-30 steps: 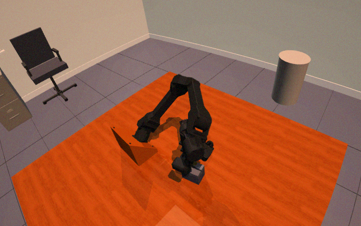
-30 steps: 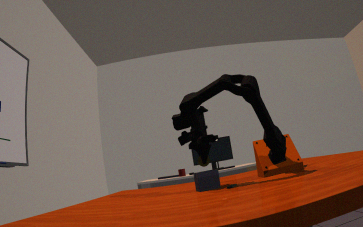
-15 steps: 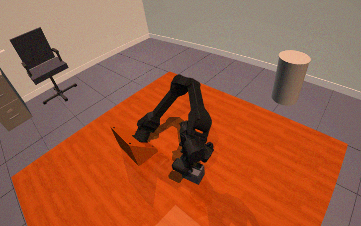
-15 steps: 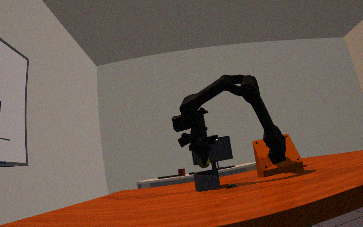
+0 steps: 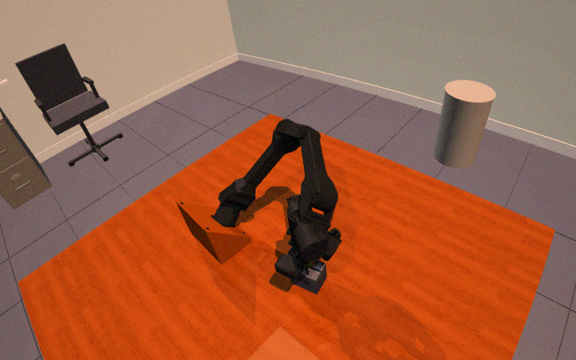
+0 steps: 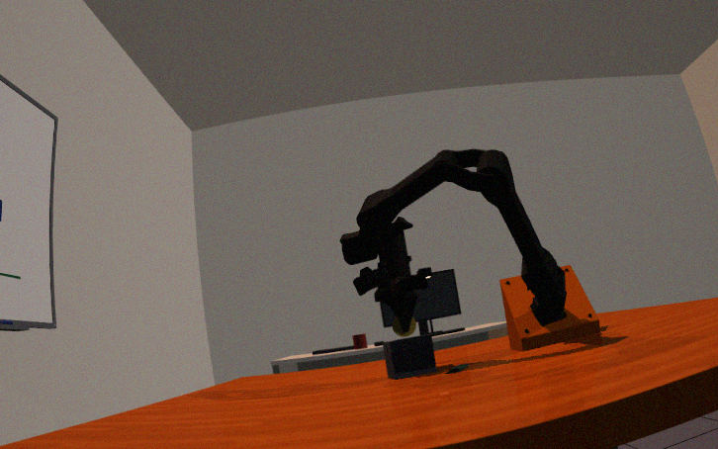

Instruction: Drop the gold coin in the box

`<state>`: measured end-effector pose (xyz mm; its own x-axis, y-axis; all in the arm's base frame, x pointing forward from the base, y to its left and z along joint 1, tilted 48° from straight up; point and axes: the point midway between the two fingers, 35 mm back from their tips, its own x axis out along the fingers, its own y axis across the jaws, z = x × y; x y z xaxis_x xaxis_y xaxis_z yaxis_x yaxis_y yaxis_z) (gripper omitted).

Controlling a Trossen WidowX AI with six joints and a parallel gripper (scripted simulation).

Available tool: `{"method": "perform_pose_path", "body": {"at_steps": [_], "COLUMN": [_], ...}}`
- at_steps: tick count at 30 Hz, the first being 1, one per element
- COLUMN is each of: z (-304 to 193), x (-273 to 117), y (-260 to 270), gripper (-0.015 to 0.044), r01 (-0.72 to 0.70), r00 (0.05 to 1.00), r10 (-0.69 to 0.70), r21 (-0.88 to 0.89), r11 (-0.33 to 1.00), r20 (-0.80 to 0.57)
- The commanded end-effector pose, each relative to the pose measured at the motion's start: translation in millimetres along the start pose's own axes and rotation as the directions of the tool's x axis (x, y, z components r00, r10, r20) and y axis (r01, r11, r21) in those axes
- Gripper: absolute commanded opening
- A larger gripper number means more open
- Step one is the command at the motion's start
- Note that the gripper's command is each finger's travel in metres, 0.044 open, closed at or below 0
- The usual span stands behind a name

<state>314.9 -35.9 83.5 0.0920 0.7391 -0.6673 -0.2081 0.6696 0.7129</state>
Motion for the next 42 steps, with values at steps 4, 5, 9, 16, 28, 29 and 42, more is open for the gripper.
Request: {"method": "perform_pose_path", "body": {"at_steps": [4,5,9,16,28,29,42], "z": [-0.1,-0.1,-0.1,-0.1,-0.8,-1.7,-2.8], "x": [1.5,1.5,1.5,1.5,-37.8,-49.7,-59.2], "y": [0.0,0.0,0.0,0.0,0.3,1.1,1.9], "gripper": [0.0026,0.0052,0.0157,0.0161,0.0423,0.044,0.044], "r01": [0.0,0.0,0.0,0.0,-0.001,-0.003,-0.005], "r00": [1.0,1.0,1.0,1.0,1.0,1.0,1.0], "r10": [0.0,0.0,0.0,0.0,0.001,0.003,0.005], "r21": [0.0,0.0,0.0,0.0,0.004,0.005,0.006], "r11": [1.0,1.0,1.0,1.0,1.0,1.0,1.0], "r20": [0.0,0.0,0.0,0.0,0.002,0.003,0.003]}}
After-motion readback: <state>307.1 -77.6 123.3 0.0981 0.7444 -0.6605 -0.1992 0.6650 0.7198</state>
